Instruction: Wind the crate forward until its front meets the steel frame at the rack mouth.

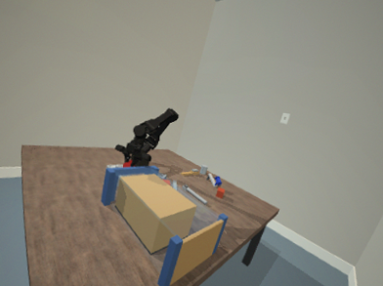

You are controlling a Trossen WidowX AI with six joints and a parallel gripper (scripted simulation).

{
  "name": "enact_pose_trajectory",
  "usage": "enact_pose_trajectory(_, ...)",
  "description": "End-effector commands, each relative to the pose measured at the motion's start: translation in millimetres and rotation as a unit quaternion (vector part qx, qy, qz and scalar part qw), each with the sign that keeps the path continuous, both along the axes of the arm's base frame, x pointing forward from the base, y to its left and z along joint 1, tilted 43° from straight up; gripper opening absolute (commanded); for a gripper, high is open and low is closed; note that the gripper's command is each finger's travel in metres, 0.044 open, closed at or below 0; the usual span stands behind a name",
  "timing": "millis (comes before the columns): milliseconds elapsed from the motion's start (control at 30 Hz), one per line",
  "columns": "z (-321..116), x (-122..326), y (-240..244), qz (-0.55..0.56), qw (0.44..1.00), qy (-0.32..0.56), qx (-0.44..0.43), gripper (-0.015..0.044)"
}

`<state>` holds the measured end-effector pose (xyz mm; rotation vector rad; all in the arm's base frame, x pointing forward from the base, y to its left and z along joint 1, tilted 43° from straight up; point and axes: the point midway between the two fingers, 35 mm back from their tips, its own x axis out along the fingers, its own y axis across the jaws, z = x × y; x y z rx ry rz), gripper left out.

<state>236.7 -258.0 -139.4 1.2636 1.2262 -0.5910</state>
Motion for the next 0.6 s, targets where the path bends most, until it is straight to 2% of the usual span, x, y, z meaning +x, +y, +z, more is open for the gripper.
enact_pose_trajectory(0,5,1,13,0.002,1.0,-0.001,0.014,0.0)
enact_pose_trajectory(567,17,-2,27,0.002,1.0,-0.001,0.015,0.0)
